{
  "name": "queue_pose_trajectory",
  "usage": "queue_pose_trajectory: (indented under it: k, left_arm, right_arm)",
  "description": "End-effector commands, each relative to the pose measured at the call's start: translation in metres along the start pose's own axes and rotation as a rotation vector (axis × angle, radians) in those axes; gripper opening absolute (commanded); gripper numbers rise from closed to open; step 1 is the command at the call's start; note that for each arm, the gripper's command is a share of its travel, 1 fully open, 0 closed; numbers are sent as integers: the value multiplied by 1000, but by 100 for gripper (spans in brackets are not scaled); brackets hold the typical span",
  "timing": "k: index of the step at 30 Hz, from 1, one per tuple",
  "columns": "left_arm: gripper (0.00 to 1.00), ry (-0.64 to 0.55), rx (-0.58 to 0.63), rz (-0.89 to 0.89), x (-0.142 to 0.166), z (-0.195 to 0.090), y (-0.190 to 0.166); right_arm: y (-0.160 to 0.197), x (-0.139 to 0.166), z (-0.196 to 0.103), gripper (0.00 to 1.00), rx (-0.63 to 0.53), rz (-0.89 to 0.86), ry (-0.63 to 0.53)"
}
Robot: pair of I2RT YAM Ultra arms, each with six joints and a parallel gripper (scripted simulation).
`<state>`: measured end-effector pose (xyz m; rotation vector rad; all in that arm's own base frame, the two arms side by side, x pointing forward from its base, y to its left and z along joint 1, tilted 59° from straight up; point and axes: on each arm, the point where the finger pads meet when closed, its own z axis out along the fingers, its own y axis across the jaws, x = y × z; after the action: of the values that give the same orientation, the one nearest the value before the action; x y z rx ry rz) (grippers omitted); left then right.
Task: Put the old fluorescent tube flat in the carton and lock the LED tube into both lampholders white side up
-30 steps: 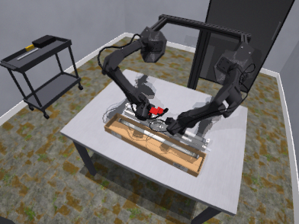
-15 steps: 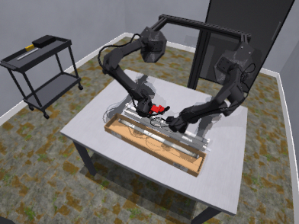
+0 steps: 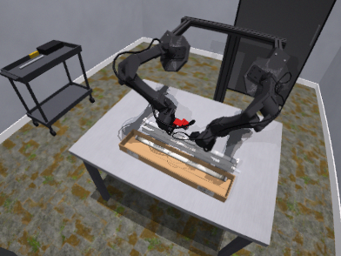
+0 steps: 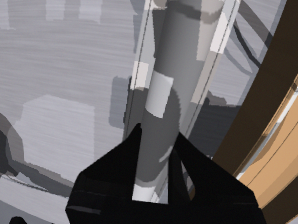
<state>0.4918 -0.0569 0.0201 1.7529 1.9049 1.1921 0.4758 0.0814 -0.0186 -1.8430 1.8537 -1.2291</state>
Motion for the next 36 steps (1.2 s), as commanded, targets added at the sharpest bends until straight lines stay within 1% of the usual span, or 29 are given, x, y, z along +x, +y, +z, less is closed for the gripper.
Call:
queue_pose_trajectory:
  k: [1, 5, 9, 12, 13, 15, 16, 17, 18, 22, 27, 28, 29, 30, 32, 33, 34, 35, 36]
  left_arm:
    - [11, -15, -59, 22, -8, -15, 5]
    - [11, -20, -102, 18, -8, -16, 7]
    - [11, -18, -129, 21, -8, -17, 6]
    - [11, -11, -100, 53, -12, -7, -14]
    - [11, -12, -86, 51, -10, -10, -14]
    - [11, -12, -86, 51, -10, -10, -14]
    - [11, -9, -110, 47, -10, -8, -12]
    - [11, -8, -94, 64, -14, -3, -22]
    - [11, -11, -118, 50, -11, -9, -12]
    - [11, -9, -124, 60, -13, -6, -19]
    - [11, -10, -134, 61, -12, -7, -18]
    - [11, -12, -125, 69, -14, -5, -23]
    - [11, -14, -134, 64, -13, -8, -19]
    - [11, -27, -117, 72, -14, -8, -22]
    - [11, -27, -117, 72, -14, -8, -22]
    - [11, -17, -121, 71, -12, -7, -22]
    - [11, -14, -98, 90, -14, -3, -35]
    - [11, -18, -117, 68, -14, -7, -24]
    - [49, -21, -111, 71, -14, -7, -27]
  right_arm:
    - [4, -7, -9, 11, 38, -33, -12]
    - [20, -11, -1, 11, 46, -59, -5]
    - [18, -9, -3, 11, 80, -57, -3]
    - [24, -8, -2, 11, 79, -67, 1]
    - [30, -8, -3, 11, 52, -79, 0]
    - [30, -8, -3, 11, 52, -79, 0]
    - [20, -6, -3, 11, 92, -58, 4]
    - [27, -9, -2, 11, 83, -72, 4]
    - [24, -8, -3, 11, 92, -69, 4]
    - [24, -8, -3, 11, 112, -68, 6]
    - [29, -7, -2, 11, 111, -79, 11]
    - [30, -7, -2, 11, 108, -81, 12]
    - [31, -6, -2, 11, 107, -84, 13]
    - [38, -6, -1, 11, 84, -99, 13]
    - [38, -6, -1, 11, 84, -99, 13]
    - [30, -4, -3, 11, 101, -84, 17]
    - [43, -6, 0, 11, 79, -106, 17]
    - [40, -6, 0, 11, 83, -91, 17]
    - [41, -6, -1, 11, 82, -94, 16]
